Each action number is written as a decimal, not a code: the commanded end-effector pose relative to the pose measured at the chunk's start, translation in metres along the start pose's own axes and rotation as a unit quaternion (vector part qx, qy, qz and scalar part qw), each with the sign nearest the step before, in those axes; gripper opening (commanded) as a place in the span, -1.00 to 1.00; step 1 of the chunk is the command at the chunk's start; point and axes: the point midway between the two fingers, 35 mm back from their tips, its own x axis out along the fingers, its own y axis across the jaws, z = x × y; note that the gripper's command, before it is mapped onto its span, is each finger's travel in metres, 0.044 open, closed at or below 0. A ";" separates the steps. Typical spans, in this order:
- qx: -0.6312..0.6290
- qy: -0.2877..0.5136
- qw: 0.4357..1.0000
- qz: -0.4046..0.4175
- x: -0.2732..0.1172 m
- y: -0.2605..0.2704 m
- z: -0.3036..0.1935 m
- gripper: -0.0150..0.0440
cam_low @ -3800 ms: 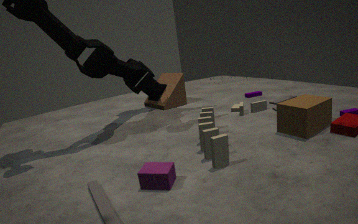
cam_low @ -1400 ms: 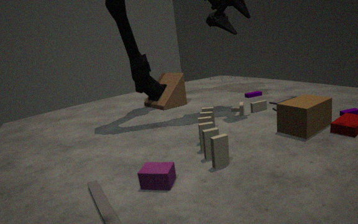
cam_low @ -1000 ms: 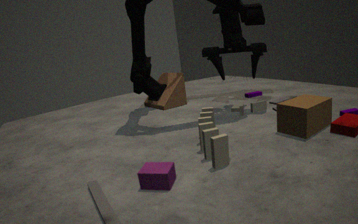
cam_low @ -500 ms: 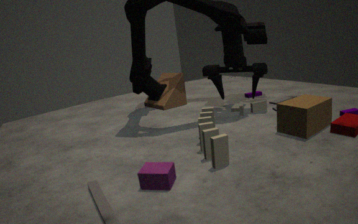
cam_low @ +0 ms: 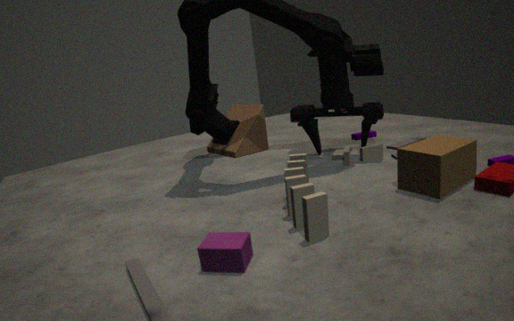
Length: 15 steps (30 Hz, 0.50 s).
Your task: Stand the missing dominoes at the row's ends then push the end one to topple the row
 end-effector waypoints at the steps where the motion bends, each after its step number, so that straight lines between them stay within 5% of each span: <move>1: -0.002 0.002 1.000 -0.002 0.001 -0.001 0.000 0.91; 12: -0.002 0.002 1.000 -0.002 0.001 -0.001 0.000 -0.07; 15: -0.002 0.002 1.000 -0.002 0.001 -0.001 0.000 -0.13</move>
